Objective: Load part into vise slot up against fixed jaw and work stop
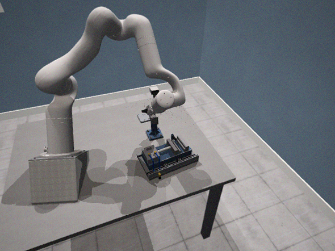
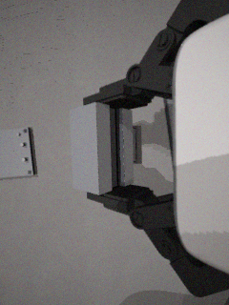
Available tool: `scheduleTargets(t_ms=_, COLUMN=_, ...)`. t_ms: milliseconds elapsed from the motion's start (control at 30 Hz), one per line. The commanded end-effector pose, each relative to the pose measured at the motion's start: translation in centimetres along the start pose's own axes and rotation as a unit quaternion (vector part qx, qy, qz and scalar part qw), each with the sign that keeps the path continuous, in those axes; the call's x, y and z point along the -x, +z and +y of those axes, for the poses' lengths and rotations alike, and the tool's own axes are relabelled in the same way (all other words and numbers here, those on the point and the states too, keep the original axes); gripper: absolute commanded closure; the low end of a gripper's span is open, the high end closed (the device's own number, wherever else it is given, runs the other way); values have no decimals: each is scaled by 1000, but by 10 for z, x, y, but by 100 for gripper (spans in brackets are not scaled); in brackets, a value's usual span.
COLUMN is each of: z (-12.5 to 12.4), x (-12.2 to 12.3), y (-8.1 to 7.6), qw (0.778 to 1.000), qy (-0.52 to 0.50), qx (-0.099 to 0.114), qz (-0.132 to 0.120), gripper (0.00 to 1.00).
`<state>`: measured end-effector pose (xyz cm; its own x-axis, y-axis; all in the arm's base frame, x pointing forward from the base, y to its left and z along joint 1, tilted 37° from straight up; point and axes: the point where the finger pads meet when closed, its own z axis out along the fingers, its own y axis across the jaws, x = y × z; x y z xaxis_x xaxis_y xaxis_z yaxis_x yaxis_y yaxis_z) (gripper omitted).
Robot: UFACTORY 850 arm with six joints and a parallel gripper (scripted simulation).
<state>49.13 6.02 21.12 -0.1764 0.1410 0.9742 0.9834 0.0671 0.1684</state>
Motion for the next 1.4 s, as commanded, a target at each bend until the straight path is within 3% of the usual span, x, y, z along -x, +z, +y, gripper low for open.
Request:
scheduleTargets(t_ms=0, z=1, x=0, y=-1, qw=1000, qy=-1, qx=0, qz=-1, gripper=100)
scheduleTargets(t_ms=633, z=0, x=-1, y=0, qw=1000, qy=-1, qx=0, qz=-23, gripper=100)
scheduleTargets(t_ms=1033, z=0, x=-2, y=0, qw=998, qy=-1, qx=0, qz=-57, gripper=100)
scheduleTargets(t_ms=1367, z=0, x=-3, y=0, qw=994, qy=-1, qx=0, qz=-105, gripper=100)
